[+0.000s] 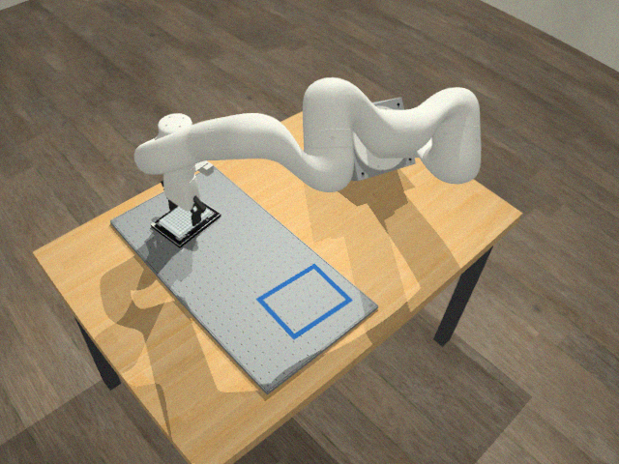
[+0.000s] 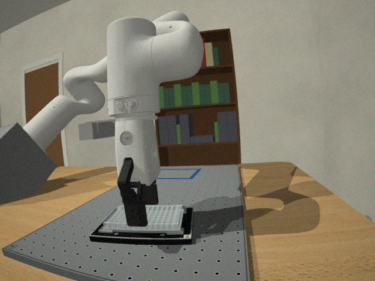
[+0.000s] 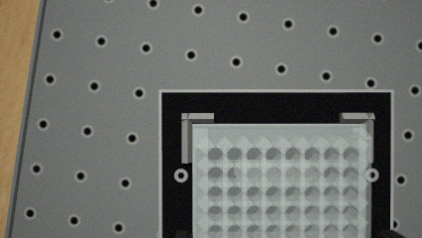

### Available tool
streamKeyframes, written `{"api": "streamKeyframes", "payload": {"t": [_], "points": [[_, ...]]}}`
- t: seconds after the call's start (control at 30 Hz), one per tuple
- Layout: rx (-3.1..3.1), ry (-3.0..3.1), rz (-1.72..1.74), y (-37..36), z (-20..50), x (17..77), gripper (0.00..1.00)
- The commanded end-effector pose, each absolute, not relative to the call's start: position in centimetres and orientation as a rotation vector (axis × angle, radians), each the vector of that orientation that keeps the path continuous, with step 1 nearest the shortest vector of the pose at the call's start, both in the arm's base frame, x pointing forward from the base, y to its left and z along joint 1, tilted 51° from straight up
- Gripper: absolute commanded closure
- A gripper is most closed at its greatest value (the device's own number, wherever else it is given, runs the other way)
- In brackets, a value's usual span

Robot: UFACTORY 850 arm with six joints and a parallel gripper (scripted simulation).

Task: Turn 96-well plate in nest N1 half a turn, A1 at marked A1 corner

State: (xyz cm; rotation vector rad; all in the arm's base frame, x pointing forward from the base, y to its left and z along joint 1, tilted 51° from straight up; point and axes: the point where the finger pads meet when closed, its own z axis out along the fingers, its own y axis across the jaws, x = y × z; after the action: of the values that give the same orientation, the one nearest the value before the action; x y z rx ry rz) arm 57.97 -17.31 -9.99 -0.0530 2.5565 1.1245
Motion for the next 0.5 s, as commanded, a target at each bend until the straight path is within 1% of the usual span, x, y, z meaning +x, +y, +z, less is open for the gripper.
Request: {"api": "streamKeyframes", "payload": {"t": [0.0, 0.47], "points": [[-0.053, 2.556, 1.123, -17.21, -10.11, 58.10, 0.00], [-0.053, 2.556, 1.123, -16.97, -10.32, 58.20, 0.00]]}}
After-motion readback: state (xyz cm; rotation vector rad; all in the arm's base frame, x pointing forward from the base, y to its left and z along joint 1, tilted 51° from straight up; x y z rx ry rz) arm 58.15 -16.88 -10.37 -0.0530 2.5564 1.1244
